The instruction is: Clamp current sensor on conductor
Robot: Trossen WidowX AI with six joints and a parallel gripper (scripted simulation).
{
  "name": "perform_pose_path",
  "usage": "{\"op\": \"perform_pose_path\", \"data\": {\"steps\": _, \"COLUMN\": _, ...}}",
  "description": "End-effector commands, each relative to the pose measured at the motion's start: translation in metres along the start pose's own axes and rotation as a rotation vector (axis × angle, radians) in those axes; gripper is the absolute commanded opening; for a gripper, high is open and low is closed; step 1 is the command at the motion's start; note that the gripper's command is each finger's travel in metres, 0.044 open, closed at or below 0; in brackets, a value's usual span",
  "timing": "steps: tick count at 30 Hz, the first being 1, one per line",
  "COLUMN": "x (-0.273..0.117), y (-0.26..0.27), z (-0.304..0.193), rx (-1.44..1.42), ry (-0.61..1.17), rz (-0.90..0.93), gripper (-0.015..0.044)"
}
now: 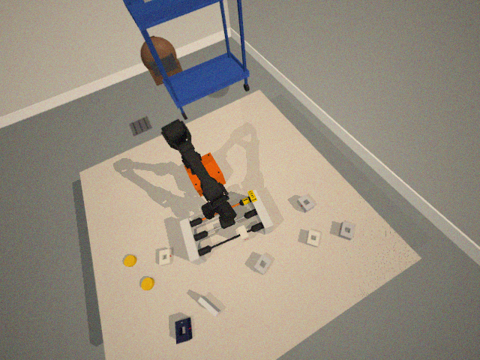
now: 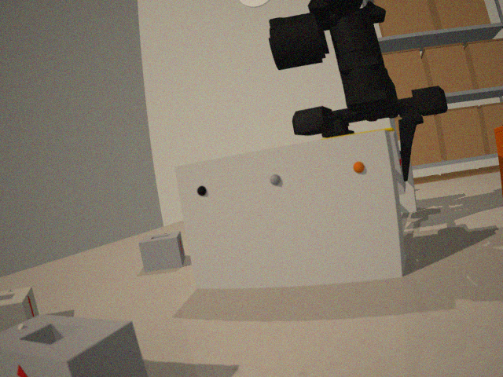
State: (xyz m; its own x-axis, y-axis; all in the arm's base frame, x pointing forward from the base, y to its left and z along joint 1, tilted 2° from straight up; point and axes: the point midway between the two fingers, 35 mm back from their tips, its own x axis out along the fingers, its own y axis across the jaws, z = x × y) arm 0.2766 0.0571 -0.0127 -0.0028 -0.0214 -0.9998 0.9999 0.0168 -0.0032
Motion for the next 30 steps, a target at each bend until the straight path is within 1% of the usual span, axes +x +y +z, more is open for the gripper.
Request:
{"op": "perform_pose_path", "data": {"steps": 1, "x": -0.0007, "y": -0.0002, "z": 0.0003, "rx": 0.0, "ry": -0.001, "rz": 0.0, "gripper": 0.0131}}
{"op": "perform_pose_path", "data": {"steps": 6, "x": -0.0007, "y": -0.0002, "z": 0.0003, "rx": 0.0, "ry": -0.001, "rz": 0.0, "gripper": 0.0262}}
{"op": "perform_pose_path", "data": {"steps": 30, "x": -0.0007, "y": -0.0002, "z": 0.0003, "rx": 0.0, "ry": -0.001, "rz": 0.0, "gripper": 0.0262}}
